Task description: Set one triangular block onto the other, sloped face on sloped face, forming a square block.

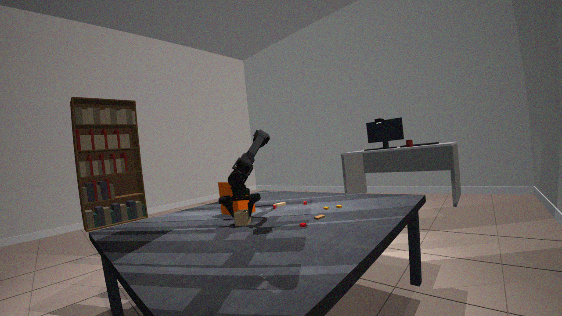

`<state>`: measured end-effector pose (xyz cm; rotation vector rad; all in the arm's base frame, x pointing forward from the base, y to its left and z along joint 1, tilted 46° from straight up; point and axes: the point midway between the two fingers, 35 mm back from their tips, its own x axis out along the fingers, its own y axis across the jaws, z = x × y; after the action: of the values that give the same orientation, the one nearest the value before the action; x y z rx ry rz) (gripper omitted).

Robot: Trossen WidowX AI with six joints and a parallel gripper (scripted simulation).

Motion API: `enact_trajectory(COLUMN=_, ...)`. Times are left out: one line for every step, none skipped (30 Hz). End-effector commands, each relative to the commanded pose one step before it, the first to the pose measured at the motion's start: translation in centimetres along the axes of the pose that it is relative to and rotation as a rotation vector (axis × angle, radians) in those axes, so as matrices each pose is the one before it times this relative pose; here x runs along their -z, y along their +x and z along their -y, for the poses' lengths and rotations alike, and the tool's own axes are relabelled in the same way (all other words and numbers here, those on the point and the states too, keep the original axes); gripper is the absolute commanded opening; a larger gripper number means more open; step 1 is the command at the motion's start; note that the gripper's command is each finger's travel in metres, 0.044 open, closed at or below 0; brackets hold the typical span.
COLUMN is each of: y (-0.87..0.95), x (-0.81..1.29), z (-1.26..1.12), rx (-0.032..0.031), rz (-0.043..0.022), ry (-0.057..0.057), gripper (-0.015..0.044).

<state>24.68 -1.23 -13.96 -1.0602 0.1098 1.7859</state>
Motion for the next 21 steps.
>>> enact_trajectory(y=-0.015, x=0.003, z=0.017, rx=0.00059, rz=0.00021, ry=0.0000, gripper=0.0440)
enact_trajectory(y=0.000, x=0.000, z=0.000, rx=0.00000, rz=0.00000, ry=0.0000, gripper=0.0440)
enact_trajectory(y=0.000, x=0.000, z=0.000, rx=0.00000, rz=0.00000, ry=0.0000, gripper=0.0440)
enact_trajectory(y=0.000, x=0.000, z=0.000, rx=0.00000, rz=0.00000, ry=0.0000, gripper=0.0440)
enact_trajectory(y=0.000, x=0.000, z=0.000, rx=0.00000, rz=0.00000, ry=0.0000, gripper=0.0440)
enact_trajectory(y=0.000, x=0.000, z=0.000, rx=0.00000, rz=0.00000, ry=0.0000, gripper=0.0440)
enact_trajectory(y=-0.283, x=0.060, z=0.025, rx=-0.00023, rz=-0.00062, ry=0.0001, gripper=0.0440)
enact_trajectory(y=-0.858, x=0.162, z=0.066, rx=-0.00067, rz=-0.00170, ry=0.0003, gripper=0.0440)
enact_trajectory(y=-1.015, x=0.155, z=0.058, rx=-0.00072, rz=-0.00165, ry=0.0003, gripper=0.0440)
enact_trajectory(y=-1.507, x=0.160, z=0.050, rx=-0.00092, rz=-0.00178, ry=0.0004, gripper=0.0440)
enact_trajectory(y=-1.600, x=0.080, z=0.008, rx=-0.00076, rz=-0.00107, ry=0.0003, gripper=0.0440)
enact_trajectory(y=-1.727, x=-0.014, z=-0.038, rx=-0.00054, rz=-0.00029, ry=0.0001, gripper=0.0440)
enact_trajectory(y=-1.701, x=-0.115, z=-0.081, rx=-0.00021, rz=0.00053, ry=-0.0001, gripper=0.0440)
enact_trajectory(y=-1.334, x=-0.161, z=-0.091, rx=0.00008, rz=0.00096, ry=-0.0002, gripper=0.0440)
enact_trajectory(y=-0.804, x=-0.128, z=-0.066, rx=0.00016, rz=0.00080, ry=-0.0002, gripper=0.0440)
enact_trajectory(y=-0.269, x=-0.048, z=-0.024, rx=0.00007, rz=0.00030, ry=-0.0001, gripper=0.0440)
enact_trajectory(y=0.000, x=0.000, z=0.000, rx=0.00000, rz=0.00000, ry=0.0000, gripper=0.0440)
enact_trajectory(y=0.000, x=0.000, z=0.000, rx=0.00000, rz=0.00000, ry=0.0000, gripper=0.0440)
enact_trajectory(y=0.000, x=0.000, z=0.000, rx=0.00000, rz=0.00000, ry=0.0000, gripper=0.0440)
enact_trajectory(y=0.000, x=0.000, z=0.000, rx=0.00000, rz=0.00000, ry=0.0000, gripper=0.0440)
enact_trajectory(y=0.394, x=0.388, z=0.041, rx=0.01175, rz=-0.01171, ry=0.0058, gripper=0.0440)
